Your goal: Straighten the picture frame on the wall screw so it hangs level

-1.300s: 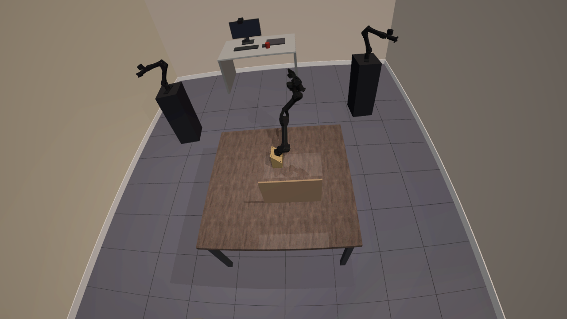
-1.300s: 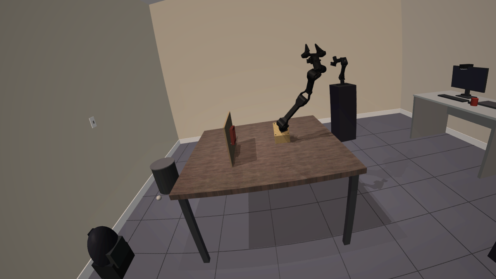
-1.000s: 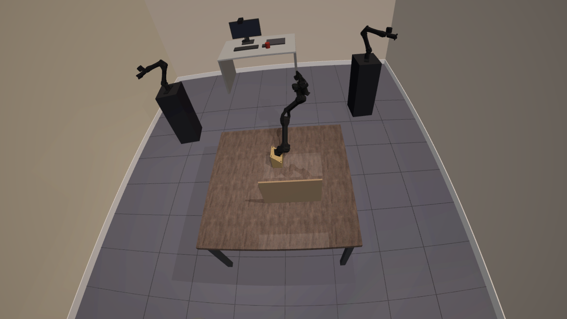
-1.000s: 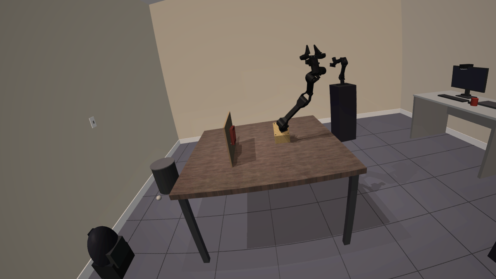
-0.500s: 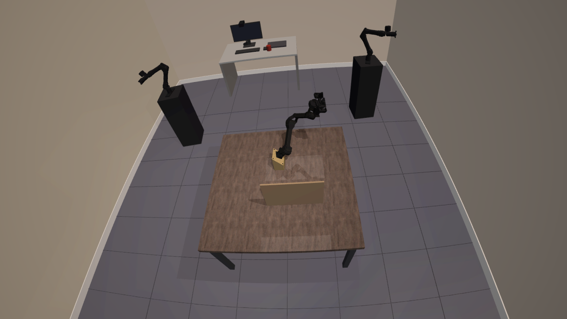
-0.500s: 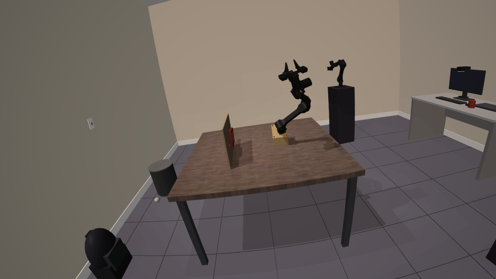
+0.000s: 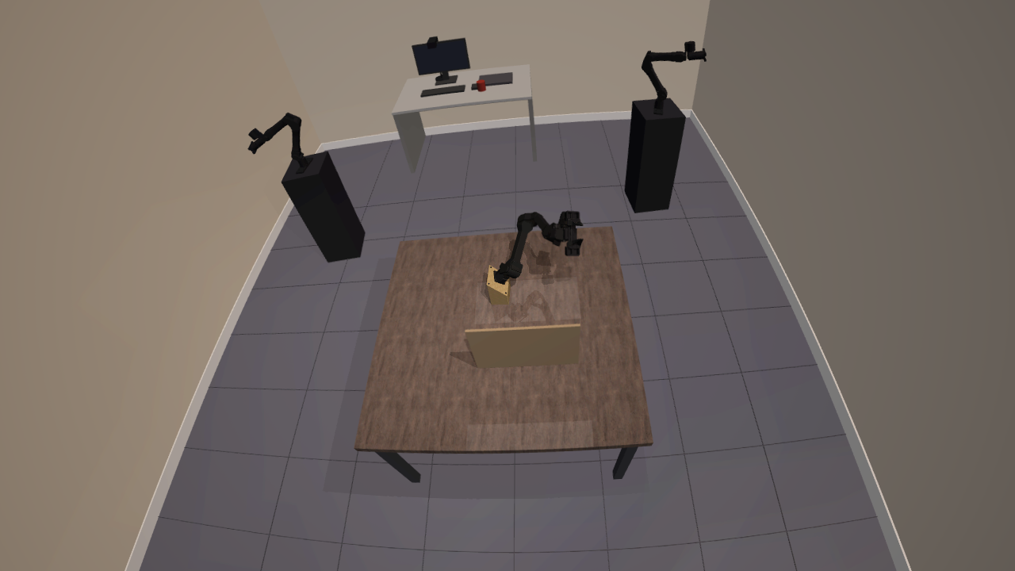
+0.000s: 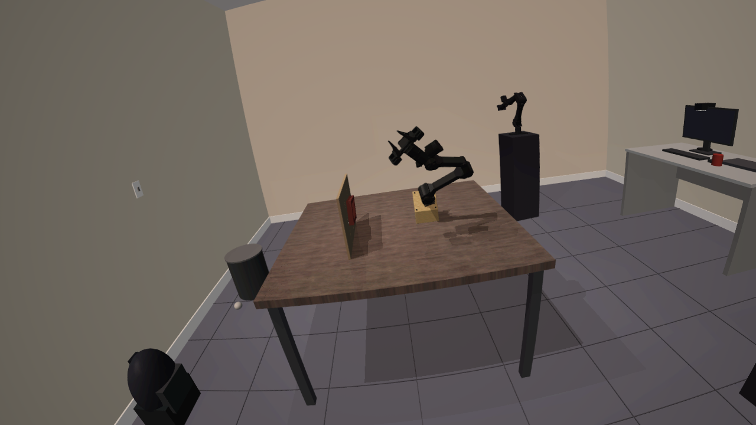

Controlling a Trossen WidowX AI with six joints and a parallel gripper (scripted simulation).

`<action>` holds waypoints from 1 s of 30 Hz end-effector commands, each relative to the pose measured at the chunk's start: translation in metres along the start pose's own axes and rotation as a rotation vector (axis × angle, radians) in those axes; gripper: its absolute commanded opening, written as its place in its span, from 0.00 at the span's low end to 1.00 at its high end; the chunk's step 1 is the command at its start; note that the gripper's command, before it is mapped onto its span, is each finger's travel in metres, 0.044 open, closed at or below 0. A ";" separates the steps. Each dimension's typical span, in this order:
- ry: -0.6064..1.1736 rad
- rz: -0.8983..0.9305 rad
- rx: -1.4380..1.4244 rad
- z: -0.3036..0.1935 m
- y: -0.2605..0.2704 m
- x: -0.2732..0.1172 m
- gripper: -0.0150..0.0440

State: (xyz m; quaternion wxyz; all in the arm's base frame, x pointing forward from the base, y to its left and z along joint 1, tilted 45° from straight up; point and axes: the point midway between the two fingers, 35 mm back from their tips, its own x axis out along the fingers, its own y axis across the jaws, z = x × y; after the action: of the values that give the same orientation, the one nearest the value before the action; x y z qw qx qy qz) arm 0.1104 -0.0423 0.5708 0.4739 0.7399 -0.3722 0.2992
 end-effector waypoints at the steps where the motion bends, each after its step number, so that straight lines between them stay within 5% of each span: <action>1: -0.024 -0.173 0.035 0.027 -0.070 -0.014 0.69; 20: -0.433 -0.780 0.363 0.168 -0.276 -0.188 0.69; 30: -0.443 -0.787 0.370 0.170 -0.278 -0.192 0.69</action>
State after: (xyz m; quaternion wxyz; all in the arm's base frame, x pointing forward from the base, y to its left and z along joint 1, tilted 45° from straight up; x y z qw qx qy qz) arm 0.2531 -0.0726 0.2281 0.3266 0.9396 -0.1019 -0.0012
